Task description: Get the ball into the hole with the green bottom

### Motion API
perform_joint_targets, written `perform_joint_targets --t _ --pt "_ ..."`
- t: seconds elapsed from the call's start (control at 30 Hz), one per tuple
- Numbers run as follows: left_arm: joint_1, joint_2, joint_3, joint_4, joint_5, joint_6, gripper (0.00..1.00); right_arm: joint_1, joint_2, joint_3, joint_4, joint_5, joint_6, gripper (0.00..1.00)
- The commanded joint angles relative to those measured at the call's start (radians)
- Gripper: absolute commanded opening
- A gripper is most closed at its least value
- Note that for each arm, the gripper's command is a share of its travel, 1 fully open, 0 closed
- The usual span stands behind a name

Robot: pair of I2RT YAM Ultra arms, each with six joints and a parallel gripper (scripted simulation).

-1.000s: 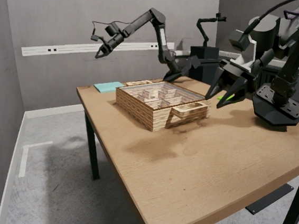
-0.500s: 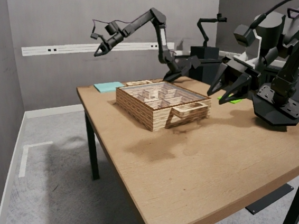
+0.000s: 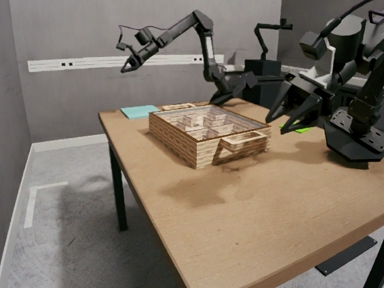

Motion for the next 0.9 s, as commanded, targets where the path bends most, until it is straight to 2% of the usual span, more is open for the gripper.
perform_joint_targets --t 0.0,0.37,0.43,0.87 --pt "-0.003 -0.011 0.036 -0.002 -0.003 0.010 0.34 0.019 -0.036 0.016 -0.010 0.005 -0.011 0.34" --pt "0.001 0.003 0.036 -0.004 0.001 0.011 0.34 0.020 -0.036 -0.025 -0.011 0.005 -0.012 0.34" --pt "0.003 0.006 0.036 0.001 -0.001 0.011 0.34 0.021 -0.012 0.035 0.008 0.006 -0.011 0.34" --pt "0.000 -0.004 0.035 0.005 0.001 0.011 0.34 -0.001 -0.008 0.041 0.017 0.004 -0.012 0.34"
